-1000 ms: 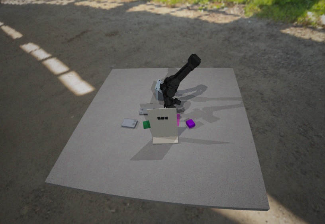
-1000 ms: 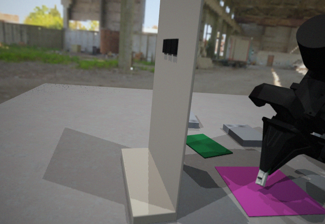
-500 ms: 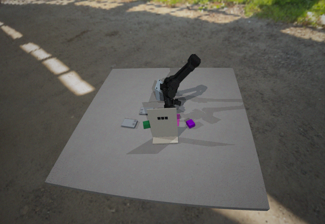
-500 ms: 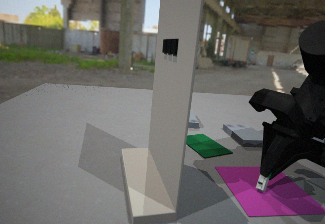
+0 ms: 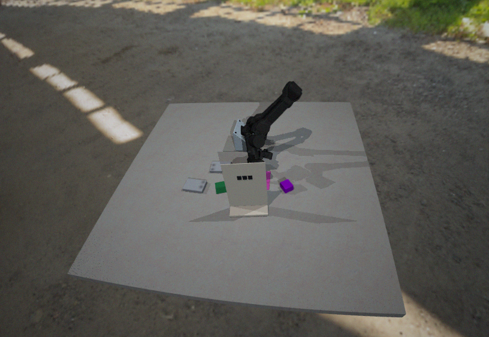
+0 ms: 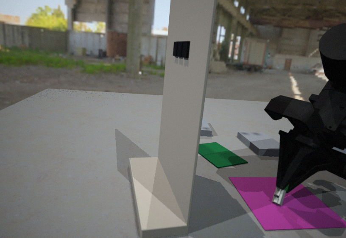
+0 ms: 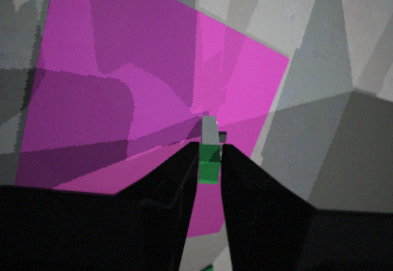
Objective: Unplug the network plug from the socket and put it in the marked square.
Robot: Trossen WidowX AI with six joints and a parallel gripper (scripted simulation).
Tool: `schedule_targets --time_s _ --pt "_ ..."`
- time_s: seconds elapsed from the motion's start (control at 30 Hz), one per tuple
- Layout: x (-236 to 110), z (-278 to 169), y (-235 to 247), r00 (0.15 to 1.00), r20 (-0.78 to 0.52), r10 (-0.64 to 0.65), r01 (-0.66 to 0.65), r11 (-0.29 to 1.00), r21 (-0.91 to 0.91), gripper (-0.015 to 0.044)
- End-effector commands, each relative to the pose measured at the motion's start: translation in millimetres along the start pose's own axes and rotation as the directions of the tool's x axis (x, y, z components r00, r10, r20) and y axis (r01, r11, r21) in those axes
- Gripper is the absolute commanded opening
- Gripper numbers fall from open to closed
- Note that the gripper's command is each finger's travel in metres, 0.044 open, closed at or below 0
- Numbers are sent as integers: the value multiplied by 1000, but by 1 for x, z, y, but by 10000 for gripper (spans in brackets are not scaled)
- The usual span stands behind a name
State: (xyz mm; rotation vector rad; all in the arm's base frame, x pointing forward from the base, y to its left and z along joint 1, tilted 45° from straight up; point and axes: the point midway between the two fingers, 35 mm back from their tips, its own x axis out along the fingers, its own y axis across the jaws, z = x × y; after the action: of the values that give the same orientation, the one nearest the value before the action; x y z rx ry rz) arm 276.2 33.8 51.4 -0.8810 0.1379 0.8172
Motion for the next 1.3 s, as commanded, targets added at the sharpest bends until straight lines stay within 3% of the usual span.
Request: schedule_targets --time_s 0.0,0.03,1.27 --pt "0 0 0 1000 1 1 -1 1000 -1 131" --pt "0 0 0 1000 1 1 -1 1000 -1 156" --pt "-29 -3 1 1000 -5 6 -6 1000 3 156"
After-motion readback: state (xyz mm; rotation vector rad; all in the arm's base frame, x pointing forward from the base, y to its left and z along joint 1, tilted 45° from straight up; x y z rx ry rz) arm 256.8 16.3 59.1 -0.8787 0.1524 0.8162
